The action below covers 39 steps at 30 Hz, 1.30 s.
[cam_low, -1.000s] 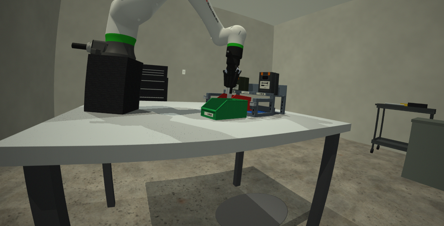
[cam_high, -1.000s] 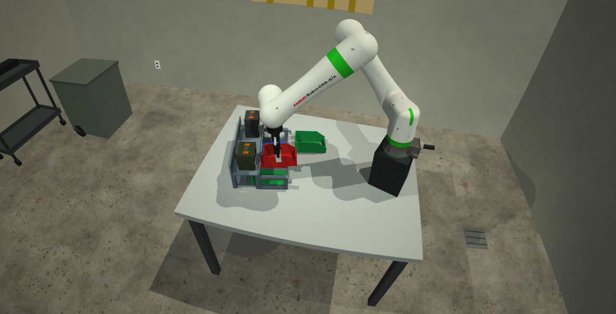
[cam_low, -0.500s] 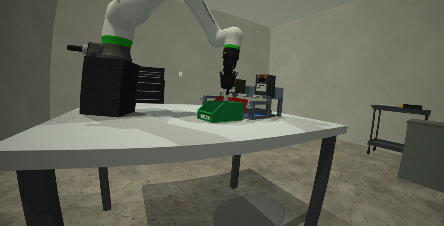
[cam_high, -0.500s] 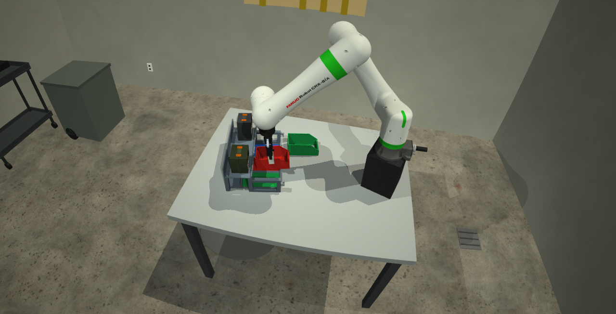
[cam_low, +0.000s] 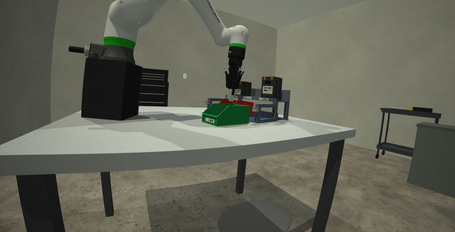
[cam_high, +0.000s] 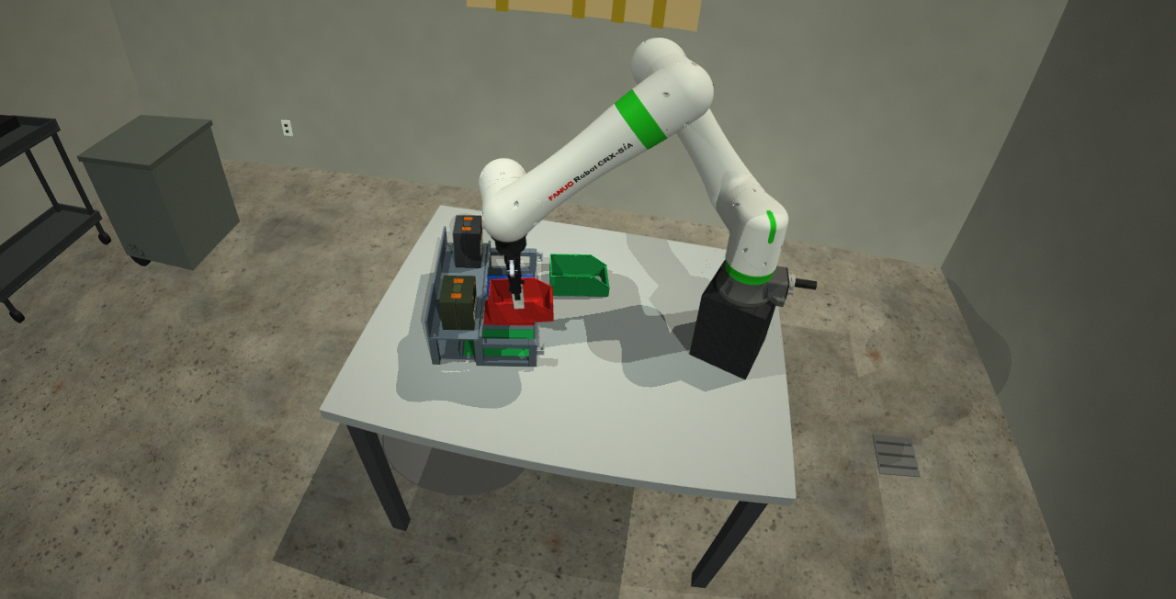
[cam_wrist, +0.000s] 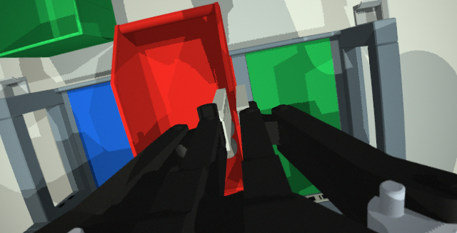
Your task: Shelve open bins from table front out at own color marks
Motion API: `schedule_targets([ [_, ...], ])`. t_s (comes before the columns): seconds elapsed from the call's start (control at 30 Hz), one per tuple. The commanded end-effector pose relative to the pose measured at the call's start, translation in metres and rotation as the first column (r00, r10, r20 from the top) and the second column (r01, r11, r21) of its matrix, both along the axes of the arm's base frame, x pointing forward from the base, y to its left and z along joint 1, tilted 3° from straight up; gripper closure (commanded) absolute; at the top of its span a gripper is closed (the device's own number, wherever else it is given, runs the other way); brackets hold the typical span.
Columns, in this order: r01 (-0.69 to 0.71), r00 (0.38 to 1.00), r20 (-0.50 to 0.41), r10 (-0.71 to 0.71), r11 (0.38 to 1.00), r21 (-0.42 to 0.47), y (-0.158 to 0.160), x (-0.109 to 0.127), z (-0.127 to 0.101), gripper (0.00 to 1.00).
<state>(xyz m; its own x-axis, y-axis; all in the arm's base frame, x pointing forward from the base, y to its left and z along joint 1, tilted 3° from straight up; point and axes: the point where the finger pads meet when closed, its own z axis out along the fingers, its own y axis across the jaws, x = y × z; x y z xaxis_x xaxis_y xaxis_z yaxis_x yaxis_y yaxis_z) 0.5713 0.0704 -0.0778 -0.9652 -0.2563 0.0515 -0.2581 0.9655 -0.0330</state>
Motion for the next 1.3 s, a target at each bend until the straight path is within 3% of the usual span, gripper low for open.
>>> schedule_targets([
  [0.0,0.000,1.000,0.000,0.000,1.000,0.000,0.000,0.000,0.004,0.94],
  [1.27,0.000,1.000,0.000,0.000,1.000,0.000,0.001,-0.003,0.063,0.94],
])
